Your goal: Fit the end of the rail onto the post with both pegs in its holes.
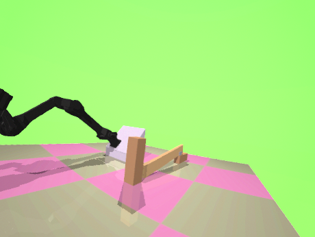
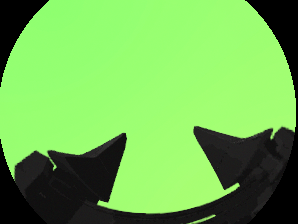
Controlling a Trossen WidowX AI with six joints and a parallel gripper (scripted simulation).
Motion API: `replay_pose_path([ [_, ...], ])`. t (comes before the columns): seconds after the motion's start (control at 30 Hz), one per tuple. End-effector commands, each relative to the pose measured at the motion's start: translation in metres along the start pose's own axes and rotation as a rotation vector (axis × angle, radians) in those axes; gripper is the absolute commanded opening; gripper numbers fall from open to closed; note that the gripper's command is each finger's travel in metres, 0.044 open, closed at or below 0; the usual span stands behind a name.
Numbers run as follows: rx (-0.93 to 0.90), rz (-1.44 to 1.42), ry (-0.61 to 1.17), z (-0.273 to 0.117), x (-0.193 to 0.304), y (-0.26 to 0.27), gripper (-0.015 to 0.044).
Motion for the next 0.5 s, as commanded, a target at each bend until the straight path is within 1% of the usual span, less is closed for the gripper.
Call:
replay_pose_path([
  [0.0,-0.002,-0.021,0.185,-0.016,0.041,0.034,0.044],
  [0.2,-0.055,-0.06,0.421,-0.048,0.086,0.086,0.044],
  [0.47,-0.175,-0.11,0.663,-0.104,0.126,0.158,0.044],
])
Point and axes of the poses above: the point midway between the two fingers, 35 mm back from their tips, its own z axis out along the fingers, its own y axis across the jaws, x = y × z, the point moved 6 cm from there along -z, back along the fingers, and after that the axes turned 15 degrees about -z, right-handed, at the moved point
